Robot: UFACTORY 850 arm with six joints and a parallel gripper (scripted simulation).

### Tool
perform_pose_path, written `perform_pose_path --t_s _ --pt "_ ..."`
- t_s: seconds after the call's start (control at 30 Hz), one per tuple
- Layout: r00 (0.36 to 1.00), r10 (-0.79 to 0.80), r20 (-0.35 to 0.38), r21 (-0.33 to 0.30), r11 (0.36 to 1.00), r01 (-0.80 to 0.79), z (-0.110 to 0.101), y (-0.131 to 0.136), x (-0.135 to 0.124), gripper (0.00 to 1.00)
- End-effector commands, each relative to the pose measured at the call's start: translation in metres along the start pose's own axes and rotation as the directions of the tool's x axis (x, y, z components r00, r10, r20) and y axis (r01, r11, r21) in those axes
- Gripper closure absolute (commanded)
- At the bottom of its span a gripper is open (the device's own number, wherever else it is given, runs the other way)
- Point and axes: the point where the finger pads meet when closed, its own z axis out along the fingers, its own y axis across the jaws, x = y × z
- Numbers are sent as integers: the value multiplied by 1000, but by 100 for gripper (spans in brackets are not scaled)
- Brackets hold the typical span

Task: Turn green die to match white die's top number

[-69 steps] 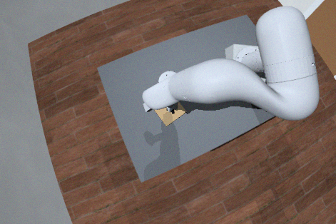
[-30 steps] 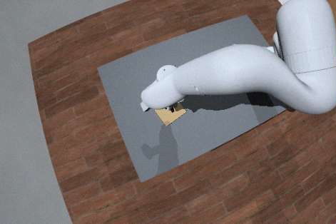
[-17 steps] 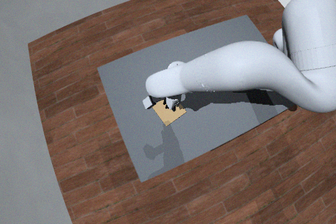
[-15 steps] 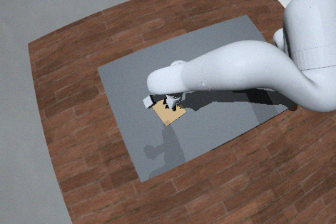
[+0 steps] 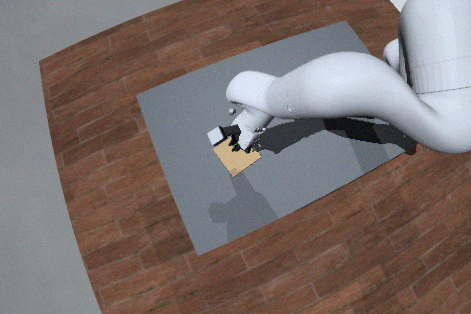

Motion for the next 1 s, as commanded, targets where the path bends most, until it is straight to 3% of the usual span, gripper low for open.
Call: perform_pose_path --t_s 0.0,0.1,0.2,0.5,0.97 --pt "986 -14 -166 -12 1000 12 0 -3 -2 89" --pt "981 -14 -194 -11 1000 12 0 -3 -3 89" --pt "957 -15 -291 -11 1000 13 0 -3 -4 89" --pt "896 -18 -444 -14 1000 13 -2 -2 -6 89" --pt "888 -19 -460 -16 1000 14 1 -2 -8 89"
